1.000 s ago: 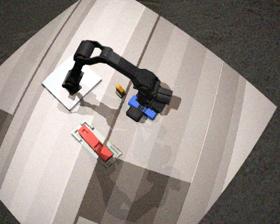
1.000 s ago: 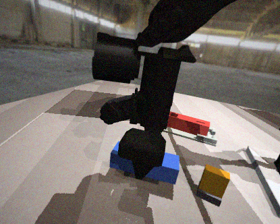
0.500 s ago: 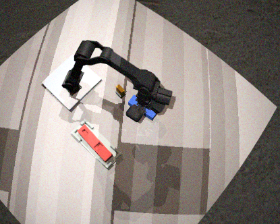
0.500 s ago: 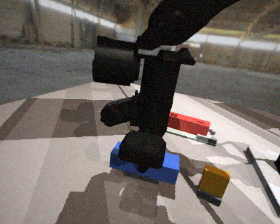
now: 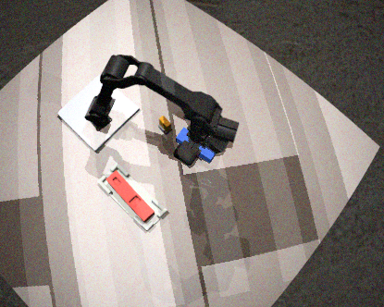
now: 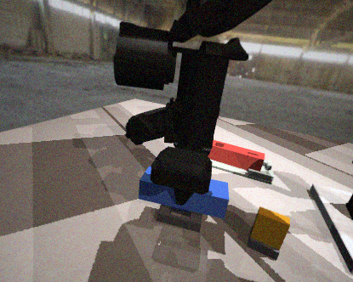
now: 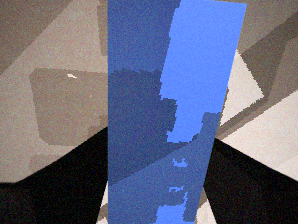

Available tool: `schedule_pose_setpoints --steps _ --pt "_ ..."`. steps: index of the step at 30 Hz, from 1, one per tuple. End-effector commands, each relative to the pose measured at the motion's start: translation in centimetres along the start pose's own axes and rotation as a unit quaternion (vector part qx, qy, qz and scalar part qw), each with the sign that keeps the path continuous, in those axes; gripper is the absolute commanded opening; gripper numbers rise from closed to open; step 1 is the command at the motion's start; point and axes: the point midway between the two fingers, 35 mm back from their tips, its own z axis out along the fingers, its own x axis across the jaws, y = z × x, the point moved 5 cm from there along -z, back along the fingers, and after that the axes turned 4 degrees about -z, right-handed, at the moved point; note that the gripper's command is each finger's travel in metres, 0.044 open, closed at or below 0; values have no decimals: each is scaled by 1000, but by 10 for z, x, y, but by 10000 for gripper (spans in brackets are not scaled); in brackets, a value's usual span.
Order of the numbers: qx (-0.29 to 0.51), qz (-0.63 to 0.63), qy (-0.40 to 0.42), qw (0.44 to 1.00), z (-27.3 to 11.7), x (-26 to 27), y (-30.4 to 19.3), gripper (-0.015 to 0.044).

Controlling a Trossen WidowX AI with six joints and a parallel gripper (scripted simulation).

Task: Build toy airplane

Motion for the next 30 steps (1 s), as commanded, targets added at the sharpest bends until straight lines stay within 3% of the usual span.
schedule_pose_setpoints --steps 1,30 --pt "-6 -2 -1 1000 -17 0 2 0" --pt "-3 11 1 1000 -102 0 -3 0"
